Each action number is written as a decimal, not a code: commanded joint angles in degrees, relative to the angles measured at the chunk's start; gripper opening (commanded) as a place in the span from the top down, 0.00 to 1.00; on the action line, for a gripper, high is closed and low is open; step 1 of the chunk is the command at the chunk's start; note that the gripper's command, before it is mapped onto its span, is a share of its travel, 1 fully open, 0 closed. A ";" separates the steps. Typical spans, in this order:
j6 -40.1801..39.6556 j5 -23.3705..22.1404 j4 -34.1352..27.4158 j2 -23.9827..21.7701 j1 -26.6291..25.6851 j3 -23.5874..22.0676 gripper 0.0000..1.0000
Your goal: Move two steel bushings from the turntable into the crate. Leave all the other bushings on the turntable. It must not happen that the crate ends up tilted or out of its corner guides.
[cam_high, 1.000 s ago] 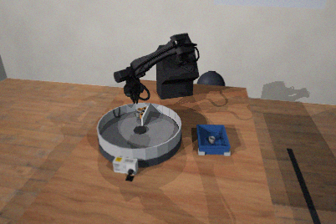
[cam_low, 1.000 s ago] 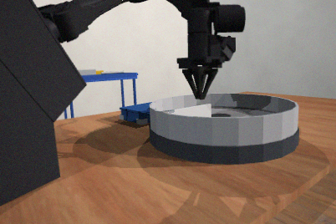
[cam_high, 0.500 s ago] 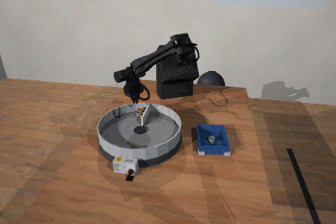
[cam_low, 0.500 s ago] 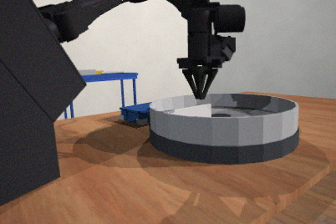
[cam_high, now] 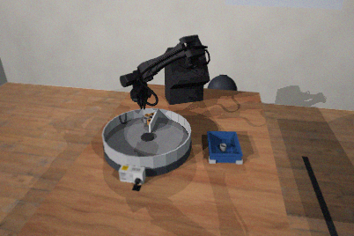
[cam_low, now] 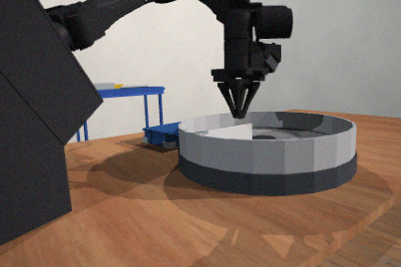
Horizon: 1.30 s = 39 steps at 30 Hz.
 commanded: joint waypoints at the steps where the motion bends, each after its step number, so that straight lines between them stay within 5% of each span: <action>1: -0.62 -0.95 1.04 -1.45 -1.89 -1.56 0.87; 39: -0.57 -0.96 0.96 -1.61 -1.96 -0.57 0.87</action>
